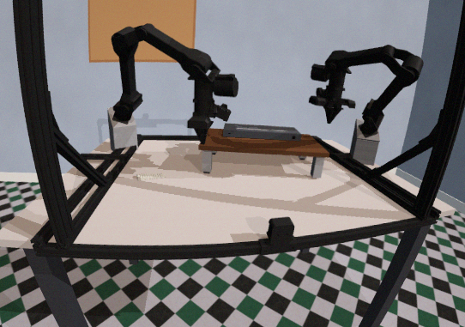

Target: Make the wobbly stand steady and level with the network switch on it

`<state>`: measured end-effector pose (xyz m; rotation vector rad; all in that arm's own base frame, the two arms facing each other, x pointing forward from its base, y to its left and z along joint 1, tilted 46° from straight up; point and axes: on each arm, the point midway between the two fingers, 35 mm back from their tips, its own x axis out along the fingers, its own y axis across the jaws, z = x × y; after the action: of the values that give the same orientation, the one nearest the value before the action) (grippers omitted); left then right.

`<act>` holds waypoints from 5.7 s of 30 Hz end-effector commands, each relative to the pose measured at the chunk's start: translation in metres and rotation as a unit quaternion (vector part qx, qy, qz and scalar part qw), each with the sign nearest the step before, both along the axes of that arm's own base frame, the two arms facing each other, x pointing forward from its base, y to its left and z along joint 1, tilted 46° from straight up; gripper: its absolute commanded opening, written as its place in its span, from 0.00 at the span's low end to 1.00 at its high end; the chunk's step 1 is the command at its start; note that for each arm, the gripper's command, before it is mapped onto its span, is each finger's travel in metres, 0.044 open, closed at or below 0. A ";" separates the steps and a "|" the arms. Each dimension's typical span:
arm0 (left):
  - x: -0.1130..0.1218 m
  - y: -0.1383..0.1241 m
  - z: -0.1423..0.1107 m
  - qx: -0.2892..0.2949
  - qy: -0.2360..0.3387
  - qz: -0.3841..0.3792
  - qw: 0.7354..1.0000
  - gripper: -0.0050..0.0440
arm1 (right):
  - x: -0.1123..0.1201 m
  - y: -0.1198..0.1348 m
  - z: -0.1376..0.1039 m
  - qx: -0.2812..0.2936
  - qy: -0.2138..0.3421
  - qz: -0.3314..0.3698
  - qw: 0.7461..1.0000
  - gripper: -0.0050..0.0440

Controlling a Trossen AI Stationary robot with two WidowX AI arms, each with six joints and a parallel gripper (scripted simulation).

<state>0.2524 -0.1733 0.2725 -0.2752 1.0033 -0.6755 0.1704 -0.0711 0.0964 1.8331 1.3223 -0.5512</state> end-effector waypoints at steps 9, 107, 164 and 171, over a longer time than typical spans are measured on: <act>0.004 -0.005 -0.008 0.003 0.007 -0.002 1.000 0.10 | 0.000 0.000 0.000 0.000 0.000 0.000 1.000 0.10; -0.021 0.039 0.038 0.001 0.003 0.001 1.000 0.10 | 0.077 -0.051 -0.013 0.071 0.070 -0.070 0.993 0.10; -0.021 0.039 0.038 0.001 0.003 0.001 1.000 0.10 | 0.077 -0.051 -0.013 0.071 0.070 -0.070 0.993 0.10; -0.021 0.039 0.038 0.001 0.003 0.001 1.000 0.10 | 0.077 -0.051 -0.013 0.071 0.070 -0.070 0.993 0.10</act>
<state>0.2318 -0.1339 0.3102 -0.2776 1.0094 -0.6721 0.2474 -0.1229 0.0827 2.0425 1.3606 -0.6874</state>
